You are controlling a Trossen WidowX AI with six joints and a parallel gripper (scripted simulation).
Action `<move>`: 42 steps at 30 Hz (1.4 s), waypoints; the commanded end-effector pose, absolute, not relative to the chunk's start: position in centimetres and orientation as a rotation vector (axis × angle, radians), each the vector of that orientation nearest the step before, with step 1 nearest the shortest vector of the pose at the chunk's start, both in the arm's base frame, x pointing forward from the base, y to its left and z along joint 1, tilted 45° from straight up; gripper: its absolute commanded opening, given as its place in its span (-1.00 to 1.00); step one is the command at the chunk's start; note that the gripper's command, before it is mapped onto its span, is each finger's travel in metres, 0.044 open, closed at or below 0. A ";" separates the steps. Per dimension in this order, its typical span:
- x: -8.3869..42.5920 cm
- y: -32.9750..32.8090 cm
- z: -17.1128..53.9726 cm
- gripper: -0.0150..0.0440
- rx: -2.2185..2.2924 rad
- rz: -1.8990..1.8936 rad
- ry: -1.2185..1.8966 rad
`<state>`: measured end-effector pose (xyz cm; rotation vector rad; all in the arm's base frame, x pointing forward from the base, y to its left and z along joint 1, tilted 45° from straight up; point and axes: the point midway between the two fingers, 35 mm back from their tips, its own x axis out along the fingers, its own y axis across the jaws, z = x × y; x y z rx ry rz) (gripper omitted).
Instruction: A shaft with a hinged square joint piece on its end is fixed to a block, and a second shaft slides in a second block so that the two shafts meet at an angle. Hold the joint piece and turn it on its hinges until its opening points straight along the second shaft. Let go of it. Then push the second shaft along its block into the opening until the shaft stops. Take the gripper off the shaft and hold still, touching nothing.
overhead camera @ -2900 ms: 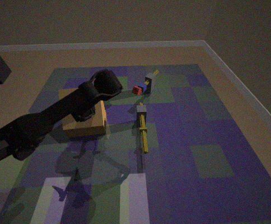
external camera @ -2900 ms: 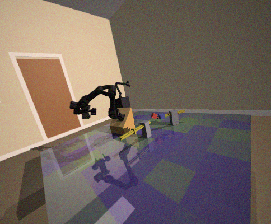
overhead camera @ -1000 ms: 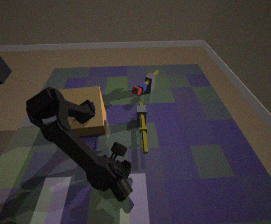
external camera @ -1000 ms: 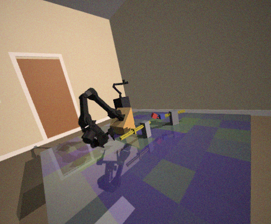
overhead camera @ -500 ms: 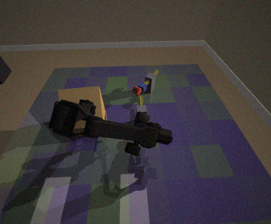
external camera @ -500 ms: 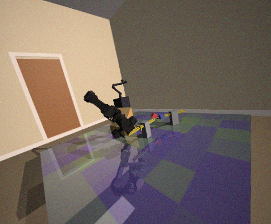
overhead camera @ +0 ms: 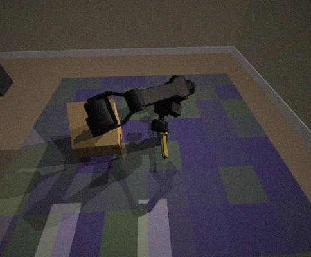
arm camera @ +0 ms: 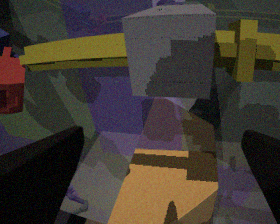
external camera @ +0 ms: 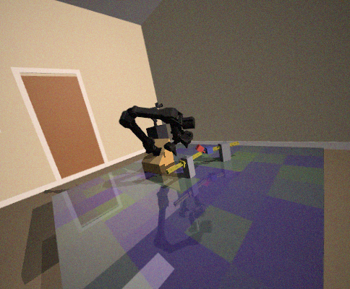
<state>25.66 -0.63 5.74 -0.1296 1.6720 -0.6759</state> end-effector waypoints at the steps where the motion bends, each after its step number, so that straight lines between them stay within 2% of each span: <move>1: 25.5 2.8 5.1 1.00 -0.228 -0.699 1.638; 11: 23.2 11.1 3.4 1.00 -0.463 -0.724 1.469; 19: 23.2 11.1 3.2 1.00 -0.560 -0.666 1.522; 42: 23.6 10.4 1.8 1.00 -1.134 -0.187 1.882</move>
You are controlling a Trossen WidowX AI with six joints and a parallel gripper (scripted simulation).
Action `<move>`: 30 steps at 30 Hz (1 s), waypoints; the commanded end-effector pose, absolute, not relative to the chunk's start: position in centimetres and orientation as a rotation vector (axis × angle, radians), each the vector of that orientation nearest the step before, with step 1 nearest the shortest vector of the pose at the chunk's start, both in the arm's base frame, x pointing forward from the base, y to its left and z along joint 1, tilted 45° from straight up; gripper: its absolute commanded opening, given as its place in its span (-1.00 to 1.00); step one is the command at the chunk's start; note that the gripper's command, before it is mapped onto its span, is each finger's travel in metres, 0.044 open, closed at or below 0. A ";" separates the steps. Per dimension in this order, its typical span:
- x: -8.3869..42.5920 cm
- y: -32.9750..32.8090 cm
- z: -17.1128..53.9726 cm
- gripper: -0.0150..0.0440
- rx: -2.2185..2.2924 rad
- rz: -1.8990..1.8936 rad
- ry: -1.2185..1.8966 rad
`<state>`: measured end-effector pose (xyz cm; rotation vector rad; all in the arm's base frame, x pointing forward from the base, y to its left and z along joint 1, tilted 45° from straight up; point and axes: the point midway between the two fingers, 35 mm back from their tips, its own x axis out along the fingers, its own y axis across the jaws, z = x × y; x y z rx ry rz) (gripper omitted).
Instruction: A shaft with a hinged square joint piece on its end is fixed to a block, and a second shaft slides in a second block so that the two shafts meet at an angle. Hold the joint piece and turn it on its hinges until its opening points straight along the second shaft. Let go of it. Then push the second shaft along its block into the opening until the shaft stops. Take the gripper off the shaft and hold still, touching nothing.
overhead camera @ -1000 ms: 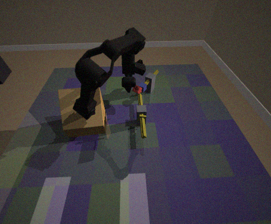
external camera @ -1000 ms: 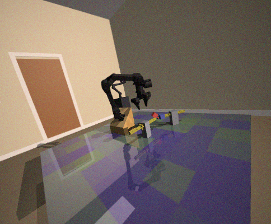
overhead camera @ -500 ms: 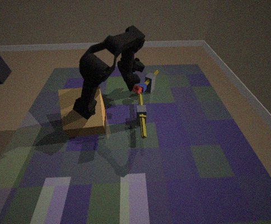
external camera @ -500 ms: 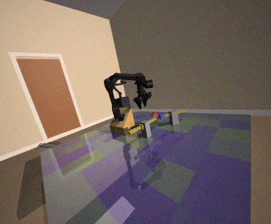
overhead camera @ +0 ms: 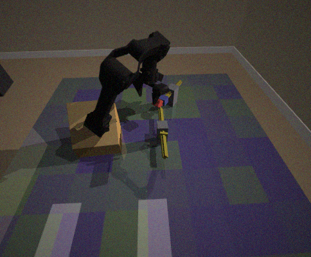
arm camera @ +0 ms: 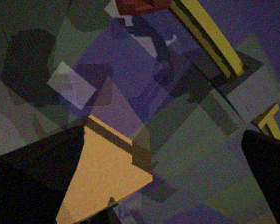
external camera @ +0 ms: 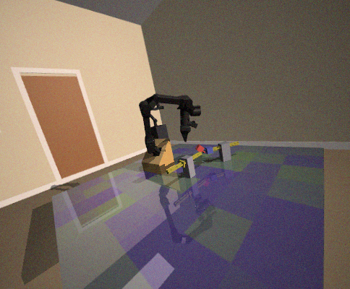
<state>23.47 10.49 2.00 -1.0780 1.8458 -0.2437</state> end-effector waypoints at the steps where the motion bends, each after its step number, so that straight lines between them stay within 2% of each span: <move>1: 23.6 10.3 1.8 1.00 -1.157 -0.162 1.896; 9: 23.7 10.0 1.3 1.00 -1.212 -0.100 1.932; 24: 23.4 4.8 -4.1 1.00 -1.214 -0.103 1.931; 30: 24.0 5.1 -4.5 1.00 -1.213 -0.104 1.931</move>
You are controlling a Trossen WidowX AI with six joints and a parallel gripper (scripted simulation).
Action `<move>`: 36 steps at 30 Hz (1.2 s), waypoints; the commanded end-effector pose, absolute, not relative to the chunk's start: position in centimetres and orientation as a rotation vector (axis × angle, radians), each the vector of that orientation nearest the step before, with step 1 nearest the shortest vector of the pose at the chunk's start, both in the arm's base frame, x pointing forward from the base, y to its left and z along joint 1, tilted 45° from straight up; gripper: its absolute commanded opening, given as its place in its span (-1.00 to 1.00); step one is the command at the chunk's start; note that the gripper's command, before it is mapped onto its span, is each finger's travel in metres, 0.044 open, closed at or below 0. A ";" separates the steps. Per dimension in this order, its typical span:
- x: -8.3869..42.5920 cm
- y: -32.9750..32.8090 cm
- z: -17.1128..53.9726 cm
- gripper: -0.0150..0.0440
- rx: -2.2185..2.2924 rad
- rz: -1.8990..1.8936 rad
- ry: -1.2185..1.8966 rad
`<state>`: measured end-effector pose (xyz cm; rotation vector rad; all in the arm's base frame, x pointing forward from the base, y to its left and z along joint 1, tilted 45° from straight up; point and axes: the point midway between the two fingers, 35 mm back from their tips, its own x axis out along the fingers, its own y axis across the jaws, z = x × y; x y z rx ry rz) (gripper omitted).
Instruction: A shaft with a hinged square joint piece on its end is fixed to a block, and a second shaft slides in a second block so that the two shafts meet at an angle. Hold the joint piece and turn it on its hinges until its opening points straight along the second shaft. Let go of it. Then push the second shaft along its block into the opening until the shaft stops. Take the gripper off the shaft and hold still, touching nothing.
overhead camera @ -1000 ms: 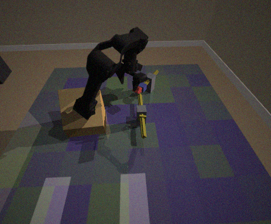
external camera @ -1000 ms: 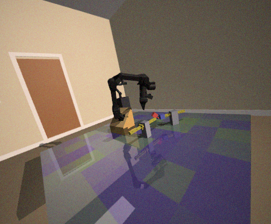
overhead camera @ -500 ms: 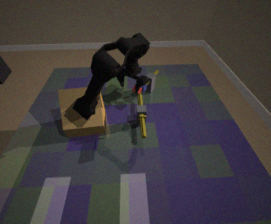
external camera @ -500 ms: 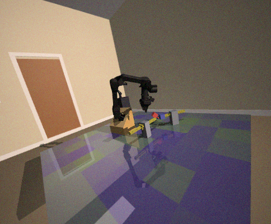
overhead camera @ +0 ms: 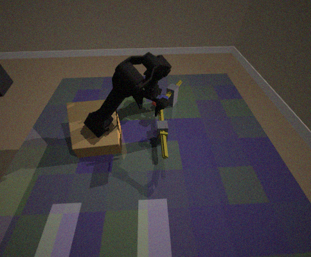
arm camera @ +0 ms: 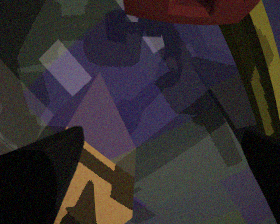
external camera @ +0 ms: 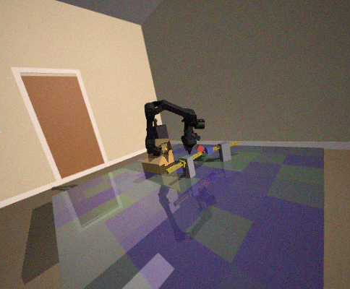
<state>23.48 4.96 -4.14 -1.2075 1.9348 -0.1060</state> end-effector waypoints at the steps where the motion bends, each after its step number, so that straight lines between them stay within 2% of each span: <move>1: 24.2 5.3 -4.6 1.00 -1.213 -0.104 1.930; 20: 28.2 8.1 -7.5 1.00 -1.211 -0.103 1.927; 36: 28.0 6.6 -8.9 1.00 -1.211 -0.104 1.927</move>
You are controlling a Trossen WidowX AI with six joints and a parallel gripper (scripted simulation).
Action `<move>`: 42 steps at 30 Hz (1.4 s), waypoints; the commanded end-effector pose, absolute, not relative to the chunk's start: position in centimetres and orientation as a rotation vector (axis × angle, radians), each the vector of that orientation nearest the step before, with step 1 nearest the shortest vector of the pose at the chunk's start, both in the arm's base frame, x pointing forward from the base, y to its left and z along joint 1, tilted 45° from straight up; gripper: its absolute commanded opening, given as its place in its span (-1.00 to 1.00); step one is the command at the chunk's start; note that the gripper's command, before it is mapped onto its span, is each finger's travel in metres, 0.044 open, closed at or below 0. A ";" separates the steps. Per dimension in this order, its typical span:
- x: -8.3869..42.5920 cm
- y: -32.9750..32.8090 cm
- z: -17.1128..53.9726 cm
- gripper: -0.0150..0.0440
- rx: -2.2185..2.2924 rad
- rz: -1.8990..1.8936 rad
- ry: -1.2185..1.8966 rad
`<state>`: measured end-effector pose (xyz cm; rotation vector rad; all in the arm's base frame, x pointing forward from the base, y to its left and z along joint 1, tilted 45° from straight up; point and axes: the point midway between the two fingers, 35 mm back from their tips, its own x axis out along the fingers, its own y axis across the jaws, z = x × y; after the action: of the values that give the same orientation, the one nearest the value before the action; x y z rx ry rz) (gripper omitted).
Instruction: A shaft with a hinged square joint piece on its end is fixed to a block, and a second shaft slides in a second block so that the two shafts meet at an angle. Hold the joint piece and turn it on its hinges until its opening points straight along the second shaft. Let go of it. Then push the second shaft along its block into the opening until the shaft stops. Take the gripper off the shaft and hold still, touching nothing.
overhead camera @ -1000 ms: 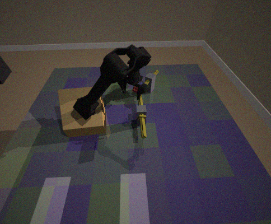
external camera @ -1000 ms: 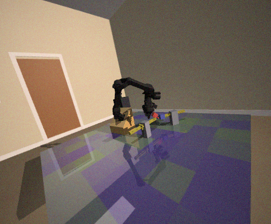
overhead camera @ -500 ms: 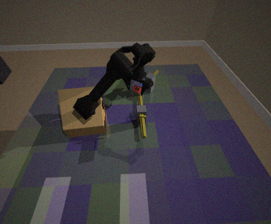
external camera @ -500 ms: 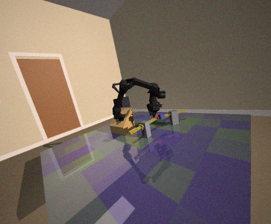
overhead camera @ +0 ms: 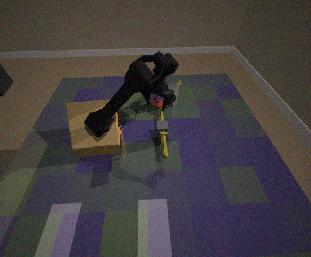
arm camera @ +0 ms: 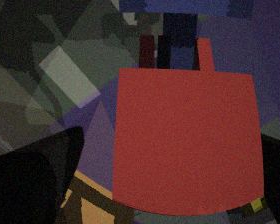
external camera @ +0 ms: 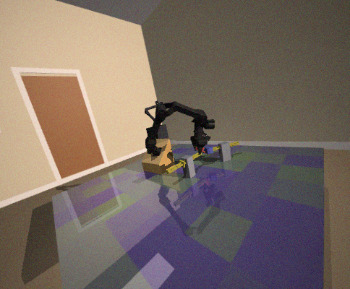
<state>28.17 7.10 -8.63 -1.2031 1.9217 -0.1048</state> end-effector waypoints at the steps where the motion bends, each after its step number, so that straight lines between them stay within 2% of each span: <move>1: 28.0 6.4 -9.0 1.00 -1.211 -0.104 1.927; 11: 27.8 5.9 -9.4 1.00 -1.212 -0.105 1.927; 42: 27.8 5.9 -9.4 0.30 -1.212 -0.105 1.927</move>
<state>28.93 5.93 -8.83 -1.2385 1.8801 -0.1168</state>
